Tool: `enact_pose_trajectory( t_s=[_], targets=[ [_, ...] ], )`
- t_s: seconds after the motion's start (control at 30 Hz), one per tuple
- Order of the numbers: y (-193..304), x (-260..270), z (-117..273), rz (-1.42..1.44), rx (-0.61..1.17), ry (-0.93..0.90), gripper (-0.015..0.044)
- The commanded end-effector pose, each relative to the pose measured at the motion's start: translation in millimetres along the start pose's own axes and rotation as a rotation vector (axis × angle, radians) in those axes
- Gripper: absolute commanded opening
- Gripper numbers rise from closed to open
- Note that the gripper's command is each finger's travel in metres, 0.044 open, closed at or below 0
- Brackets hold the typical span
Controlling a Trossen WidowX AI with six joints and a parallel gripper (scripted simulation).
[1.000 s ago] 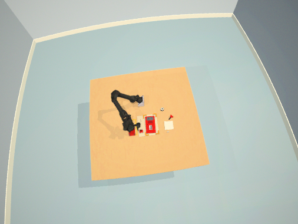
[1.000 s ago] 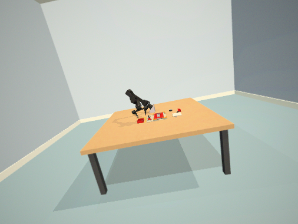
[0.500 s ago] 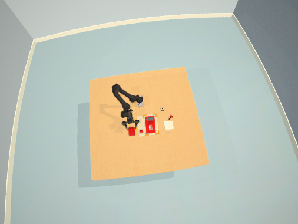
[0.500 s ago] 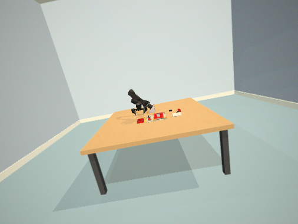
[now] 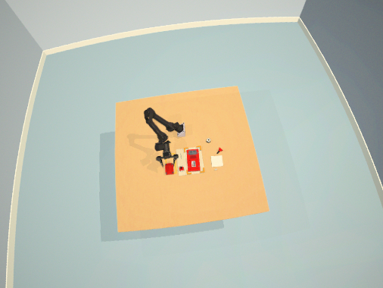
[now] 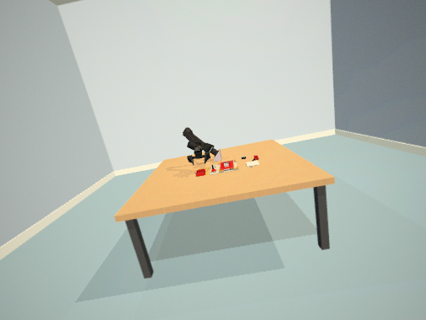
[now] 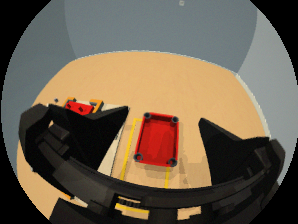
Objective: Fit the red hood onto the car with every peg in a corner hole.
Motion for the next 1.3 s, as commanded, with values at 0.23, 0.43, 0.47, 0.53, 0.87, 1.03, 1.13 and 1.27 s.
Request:
enact_pose_trajectory(
  t_s=[0.23, 0.43, 0.47, 0.53, 0.87, 1.03, 1.13, 1.27],
  targets=[
    [11, 1, -6, 0.008, 0.007, -0.007, 0.0440],
    [16, -1, -9, 0.008, 0.006, -0.006, 0.0440],
    [17, -1, -10, 0.008, 0.006, -0.006, 0.0440],
    [18, -1, -11, 0.008, 0.006, -0.006, 0.0440],
    [26, -3, -16, 0.008, 0.004, -0.004, 0.0440],
    [31, -4, -18, 0.008, 0.002, -0.003, 0.0440],
    [33, -5, -19, 0.008, 0.002, -0.003, 0.0440],
    [36, -5, -20, 0.008, 0.001, -0.002, 0.0440]
  ],
)
Point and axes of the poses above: the point midway between the two fingers, 35 mm back from their tips, its own z axis back along the fingers, its own x axis across the jaws, y = z × x, the point moved 9 cm from there along z, back along the fingers, and after that the axes turned 8 degrees about -z, right-handed, at the moved point
